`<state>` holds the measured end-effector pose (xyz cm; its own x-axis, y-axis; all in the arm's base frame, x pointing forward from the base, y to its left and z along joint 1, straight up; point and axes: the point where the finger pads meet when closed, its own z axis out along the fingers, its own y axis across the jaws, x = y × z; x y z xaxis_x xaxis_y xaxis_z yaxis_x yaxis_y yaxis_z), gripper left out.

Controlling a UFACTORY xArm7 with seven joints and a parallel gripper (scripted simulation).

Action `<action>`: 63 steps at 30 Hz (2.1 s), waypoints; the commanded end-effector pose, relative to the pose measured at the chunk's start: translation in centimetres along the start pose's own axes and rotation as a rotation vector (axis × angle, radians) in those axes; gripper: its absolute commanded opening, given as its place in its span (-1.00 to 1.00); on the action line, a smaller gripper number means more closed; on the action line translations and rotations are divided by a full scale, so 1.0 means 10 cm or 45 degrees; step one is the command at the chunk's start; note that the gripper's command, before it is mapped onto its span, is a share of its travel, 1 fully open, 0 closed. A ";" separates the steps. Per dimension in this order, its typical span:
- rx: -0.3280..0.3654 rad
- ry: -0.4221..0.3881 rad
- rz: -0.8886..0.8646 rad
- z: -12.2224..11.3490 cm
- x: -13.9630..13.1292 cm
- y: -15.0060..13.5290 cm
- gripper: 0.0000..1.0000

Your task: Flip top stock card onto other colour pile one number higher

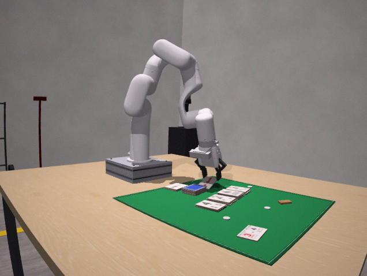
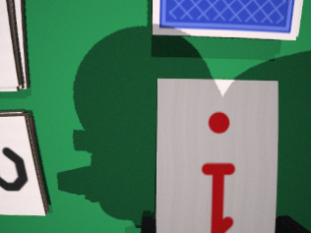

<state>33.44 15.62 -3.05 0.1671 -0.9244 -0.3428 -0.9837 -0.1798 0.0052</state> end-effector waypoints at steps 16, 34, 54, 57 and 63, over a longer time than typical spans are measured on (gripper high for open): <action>0.004 0.007 -0.001 0.00 -0.01 -0.01 0.47; 0.004 0.153 -0.001 0.10 -0.02 -0.01 0.47; 0.005 0.373 0.000 0.26 -0.03 -0.01 0.47; 0.005 0.400 0.000 0.27 -0.03 -0.01 0.47; 0.005 0.438 0.000 0.30 -0.02 -0.01 0.47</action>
<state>33.24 16.77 -5.70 0.1808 -0.9830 -0.0309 -0.9835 -0.1809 -0.0002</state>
